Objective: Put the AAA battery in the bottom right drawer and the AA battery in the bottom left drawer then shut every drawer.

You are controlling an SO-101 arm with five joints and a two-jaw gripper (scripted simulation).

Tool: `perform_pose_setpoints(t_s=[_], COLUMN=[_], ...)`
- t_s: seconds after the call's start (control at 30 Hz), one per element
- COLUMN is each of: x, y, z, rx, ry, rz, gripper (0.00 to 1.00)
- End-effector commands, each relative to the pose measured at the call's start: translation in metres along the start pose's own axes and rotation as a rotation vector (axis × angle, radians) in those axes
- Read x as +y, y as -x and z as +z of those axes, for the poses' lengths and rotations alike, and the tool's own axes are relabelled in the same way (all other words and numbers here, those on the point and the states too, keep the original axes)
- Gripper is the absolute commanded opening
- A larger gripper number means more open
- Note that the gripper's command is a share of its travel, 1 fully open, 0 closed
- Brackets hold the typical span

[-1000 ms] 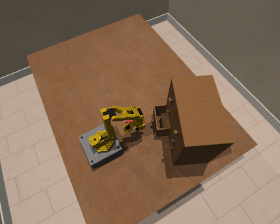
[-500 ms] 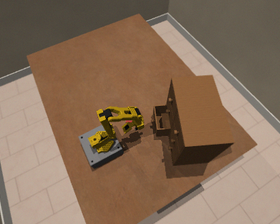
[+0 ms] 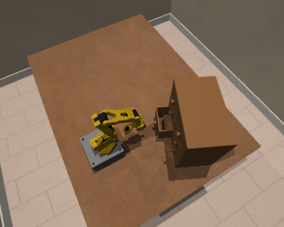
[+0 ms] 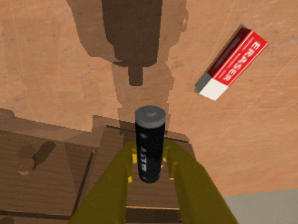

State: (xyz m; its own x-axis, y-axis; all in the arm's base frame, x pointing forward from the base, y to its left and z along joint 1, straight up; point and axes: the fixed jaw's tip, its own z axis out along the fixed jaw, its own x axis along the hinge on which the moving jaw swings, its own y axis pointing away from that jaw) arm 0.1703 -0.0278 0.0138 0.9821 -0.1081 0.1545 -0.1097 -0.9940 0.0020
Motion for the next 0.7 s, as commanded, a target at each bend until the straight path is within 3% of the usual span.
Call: perform_pose_setpoints(t_s=[0.0,0.17,0.33,0.67], x=[0.001,0.001,0.001,0.001], y=[-0.002,-0.003,-0.003,-0.005], z=[-0.007,-0.015,-0.015,-0.031], rx=[0.056,0.110,0.110,0.219], ry=[0.000,0.000,0.000,0.001], rz=[0.018,0.017,0.017,0.016], gripper=[0.00,0.00,0.00,0.00])
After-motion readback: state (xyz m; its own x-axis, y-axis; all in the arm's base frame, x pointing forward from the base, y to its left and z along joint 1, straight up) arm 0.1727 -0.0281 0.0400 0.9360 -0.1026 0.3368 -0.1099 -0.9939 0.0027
